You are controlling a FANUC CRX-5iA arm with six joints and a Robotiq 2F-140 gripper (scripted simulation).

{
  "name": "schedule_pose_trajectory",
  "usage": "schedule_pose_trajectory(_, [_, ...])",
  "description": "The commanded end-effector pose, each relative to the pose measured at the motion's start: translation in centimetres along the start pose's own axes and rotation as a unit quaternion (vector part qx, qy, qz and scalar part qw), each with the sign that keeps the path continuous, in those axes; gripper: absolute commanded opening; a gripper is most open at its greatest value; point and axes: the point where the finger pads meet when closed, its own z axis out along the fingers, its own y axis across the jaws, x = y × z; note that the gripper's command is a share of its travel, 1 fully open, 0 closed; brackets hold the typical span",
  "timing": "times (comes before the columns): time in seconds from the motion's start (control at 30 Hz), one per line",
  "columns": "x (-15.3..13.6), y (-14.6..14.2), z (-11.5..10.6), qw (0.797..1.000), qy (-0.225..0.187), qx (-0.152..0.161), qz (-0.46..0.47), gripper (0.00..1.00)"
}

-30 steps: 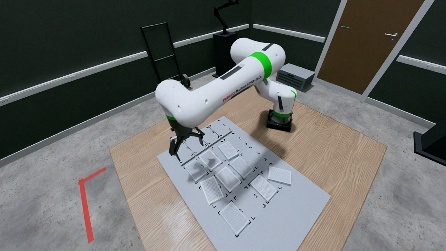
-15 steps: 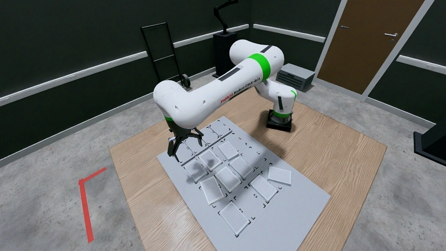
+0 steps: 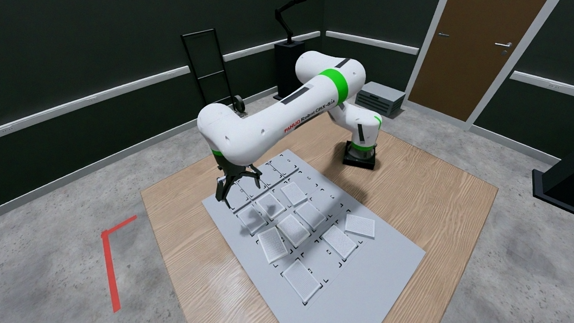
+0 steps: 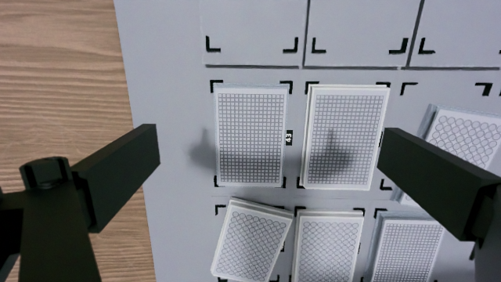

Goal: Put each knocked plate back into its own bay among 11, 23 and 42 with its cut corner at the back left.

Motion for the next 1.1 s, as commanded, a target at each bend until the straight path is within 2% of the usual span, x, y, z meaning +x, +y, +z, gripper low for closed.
schedule_pose_trajectory(0.0, [0.0, 0.0, -0.1, 1.0, 0.0, 0.001, 0.0, 1.0])
schedule_pose_trajectory(0.53, [0.0, 0.0, -0.1, 1.0, 0.0, 0.001, 0.0, 1.0])
schedule_pose_trajectory(0.97, [-5.2, -0.1, -0.1, 1.0, 0.0, 0.001, 0.0, 1.0])
schedule_pose_trajectory(1.07, [-5.6, -0.1, -0.1, 1.0, 0.0, 0.001, 0.0, 1.0])
